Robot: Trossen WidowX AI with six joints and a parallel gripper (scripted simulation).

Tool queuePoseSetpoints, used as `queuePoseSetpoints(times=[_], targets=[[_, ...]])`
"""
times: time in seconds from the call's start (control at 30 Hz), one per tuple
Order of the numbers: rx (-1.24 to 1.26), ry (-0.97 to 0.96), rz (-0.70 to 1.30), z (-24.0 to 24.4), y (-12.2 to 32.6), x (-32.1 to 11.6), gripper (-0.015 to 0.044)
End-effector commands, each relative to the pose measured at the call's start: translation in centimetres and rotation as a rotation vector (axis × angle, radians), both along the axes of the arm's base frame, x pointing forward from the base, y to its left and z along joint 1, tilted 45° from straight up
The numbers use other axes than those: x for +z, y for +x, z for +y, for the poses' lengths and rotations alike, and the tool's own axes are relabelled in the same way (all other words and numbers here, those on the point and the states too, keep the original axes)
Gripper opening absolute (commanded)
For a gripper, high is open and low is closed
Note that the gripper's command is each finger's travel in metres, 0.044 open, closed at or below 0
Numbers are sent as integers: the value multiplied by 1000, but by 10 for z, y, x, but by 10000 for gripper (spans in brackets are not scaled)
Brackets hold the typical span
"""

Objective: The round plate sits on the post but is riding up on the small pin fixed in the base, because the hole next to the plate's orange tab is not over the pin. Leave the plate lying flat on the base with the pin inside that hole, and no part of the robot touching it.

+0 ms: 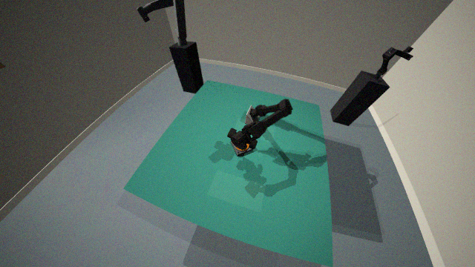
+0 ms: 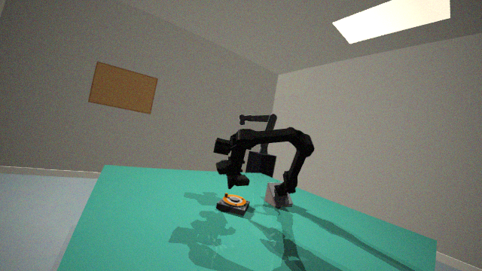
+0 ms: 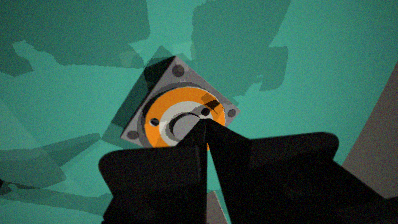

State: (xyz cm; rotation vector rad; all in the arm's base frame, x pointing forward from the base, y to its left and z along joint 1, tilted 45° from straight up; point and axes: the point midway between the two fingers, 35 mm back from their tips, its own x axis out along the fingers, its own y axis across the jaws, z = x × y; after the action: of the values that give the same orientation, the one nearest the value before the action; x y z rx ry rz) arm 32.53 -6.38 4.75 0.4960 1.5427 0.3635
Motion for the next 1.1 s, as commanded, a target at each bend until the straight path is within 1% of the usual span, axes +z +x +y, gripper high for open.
queuePoseSetpoints(times=[0.0,0.33,0.7,1.07], targets=[[25,218,-125,-26,6,-13,0],[25,218,-125,-26,6,-14,0],[25,219,-126,7,10,-47,0],[25,219,-126,3,2,-53,0]])
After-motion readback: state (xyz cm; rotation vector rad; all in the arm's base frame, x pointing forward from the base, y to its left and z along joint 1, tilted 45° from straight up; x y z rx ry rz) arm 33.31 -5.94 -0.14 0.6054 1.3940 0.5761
